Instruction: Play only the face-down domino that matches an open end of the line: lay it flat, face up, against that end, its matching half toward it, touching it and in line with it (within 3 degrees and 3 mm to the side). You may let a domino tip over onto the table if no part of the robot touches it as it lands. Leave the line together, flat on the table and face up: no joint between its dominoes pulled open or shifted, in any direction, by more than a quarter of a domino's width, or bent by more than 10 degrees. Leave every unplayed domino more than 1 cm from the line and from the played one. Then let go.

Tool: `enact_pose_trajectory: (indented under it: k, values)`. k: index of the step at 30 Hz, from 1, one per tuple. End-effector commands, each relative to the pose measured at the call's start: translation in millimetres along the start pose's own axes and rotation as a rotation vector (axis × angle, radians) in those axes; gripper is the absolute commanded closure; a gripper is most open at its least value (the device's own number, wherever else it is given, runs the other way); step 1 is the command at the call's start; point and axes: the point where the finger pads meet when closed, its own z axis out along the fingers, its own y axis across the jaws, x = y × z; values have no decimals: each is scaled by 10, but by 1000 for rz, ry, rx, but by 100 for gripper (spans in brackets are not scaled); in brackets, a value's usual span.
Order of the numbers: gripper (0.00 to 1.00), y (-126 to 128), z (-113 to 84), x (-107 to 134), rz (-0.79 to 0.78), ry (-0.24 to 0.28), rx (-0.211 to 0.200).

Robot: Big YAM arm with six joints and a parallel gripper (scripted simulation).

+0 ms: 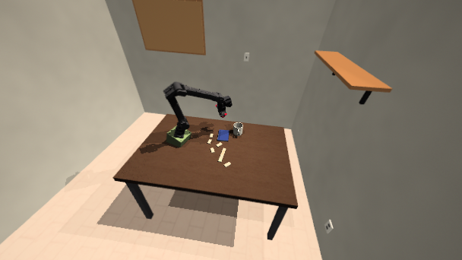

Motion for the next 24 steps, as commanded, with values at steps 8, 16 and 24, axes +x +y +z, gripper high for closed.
enact_pose_trajectory:
  k: [8,16,24]
  values:
    - [0,-21,-96,-142,-3,-53,1]
    - [0,18,-269,-339,-24,-116,-4]
    - [0,-26,-75,-121,-2,-46,1]
